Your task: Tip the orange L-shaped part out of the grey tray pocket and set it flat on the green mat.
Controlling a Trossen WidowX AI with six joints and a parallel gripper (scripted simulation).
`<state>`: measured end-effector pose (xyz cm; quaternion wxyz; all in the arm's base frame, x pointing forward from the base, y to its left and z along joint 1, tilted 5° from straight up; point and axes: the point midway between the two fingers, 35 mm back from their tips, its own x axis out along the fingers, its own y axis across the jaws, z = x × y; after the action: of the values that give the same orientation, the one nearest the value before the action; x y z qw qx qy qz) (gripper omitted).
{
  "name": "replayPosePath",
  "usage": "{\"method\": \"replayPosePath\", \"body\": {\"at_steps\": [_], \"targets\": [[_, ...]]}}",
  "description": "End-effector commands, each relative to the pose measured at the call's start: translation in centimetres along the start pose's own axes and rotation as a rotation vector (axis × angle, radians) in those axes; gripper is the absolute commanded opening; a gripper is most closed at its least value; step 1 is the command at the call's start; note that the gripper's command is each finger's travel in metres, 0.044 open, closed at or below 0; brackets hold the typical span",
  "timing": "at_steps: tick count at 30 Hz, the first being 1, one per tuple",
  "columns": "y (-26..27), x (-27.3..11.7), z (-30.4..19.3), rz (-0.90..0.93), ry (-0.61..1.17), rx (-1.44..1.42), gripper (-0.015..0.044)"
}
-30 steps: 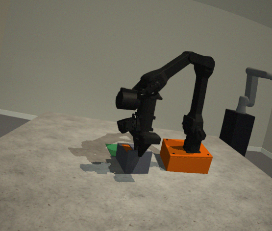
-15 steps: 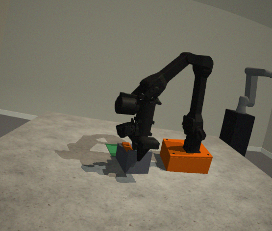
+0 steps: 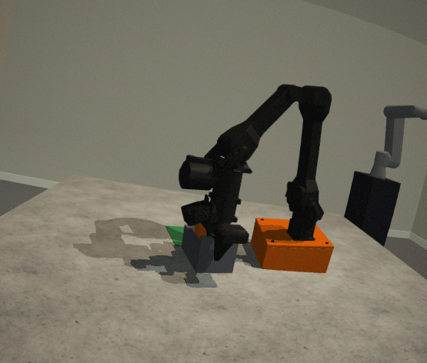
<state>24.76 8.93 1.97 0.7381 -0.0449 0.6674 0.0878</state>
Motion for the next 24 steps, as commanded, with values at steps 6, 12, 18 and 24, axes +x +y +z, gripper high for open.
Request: {"method": "replayPosePath", "body": {"at_steps": [6, 12, 18, 24], "targets": [[-0.1, 0.3, -0.2, -0.006, 0.007, 0.005, 0.0180], [0.0, 0.1, 0.0, 0.000, 0.002, 0.000, 0.0180], [0.3, -0.2, -0.1, -0.001, 0.003, 0.001, 0.0180], [1.1, -1.1, -0.2, -0.005, 0.007, 0.005, 0.0180]]}}
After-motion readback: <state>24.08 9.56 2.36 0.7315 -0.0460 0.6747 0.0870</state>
